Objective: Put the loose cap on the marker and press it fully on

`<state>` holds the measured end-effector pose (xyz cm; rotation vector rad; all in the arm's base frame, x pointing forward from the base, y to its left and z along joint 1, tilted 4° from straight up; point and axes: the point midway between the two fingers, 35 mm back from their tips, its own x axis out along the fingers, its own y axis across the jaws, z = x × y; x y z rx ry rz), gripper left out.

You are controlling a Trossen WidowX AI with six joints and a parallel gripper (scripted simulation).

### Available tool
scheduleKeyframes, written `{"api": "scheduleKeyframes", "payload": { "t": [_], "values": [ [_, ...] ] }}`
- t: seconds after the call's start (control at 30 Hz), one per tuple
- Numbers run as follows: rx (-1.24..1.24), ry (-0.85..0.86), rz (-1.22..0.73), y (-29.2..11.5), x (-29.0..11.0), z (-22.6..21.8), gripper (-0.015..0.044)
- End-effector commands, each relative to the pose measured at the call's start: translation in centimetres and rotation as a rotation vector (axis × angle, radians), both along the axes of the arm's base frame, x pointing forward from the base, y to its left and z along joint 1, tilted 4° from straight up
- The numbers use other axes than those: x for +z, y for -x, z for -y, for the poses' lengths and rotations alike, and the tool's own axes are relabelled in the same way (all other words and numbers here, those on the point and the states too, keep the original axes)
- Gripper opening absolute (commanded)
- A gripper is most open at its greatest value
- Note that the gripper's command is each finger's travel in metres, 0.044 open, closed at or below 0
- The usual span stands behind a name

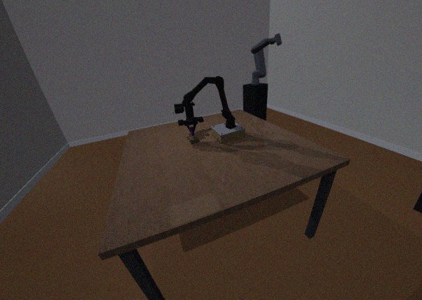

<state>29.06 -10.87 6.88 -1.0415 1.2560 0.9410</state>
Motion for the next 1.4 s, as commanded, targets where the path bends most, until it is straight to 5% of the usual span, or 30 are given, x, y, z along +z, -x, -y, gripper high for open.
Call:
{"api": "scheduleKeyframes", "payload": {
  "t": [0.0, 0.43, 1.0, 1.37],
  "values": [
    [0.0, -0.003, -0.004, 0.0, -0.8, -0.1, 0.0],
    [0.0, -0.003, -0.004, 0.0, -1.4, -0.1, 0.0],
    [0.001, -0.002, -0.005, 0.1, -1.3, -0.1, 0.044],
    [0.001, -0.002, -0.005, 0.7, 6.2, -0.1, 0.044]
  ]
}}
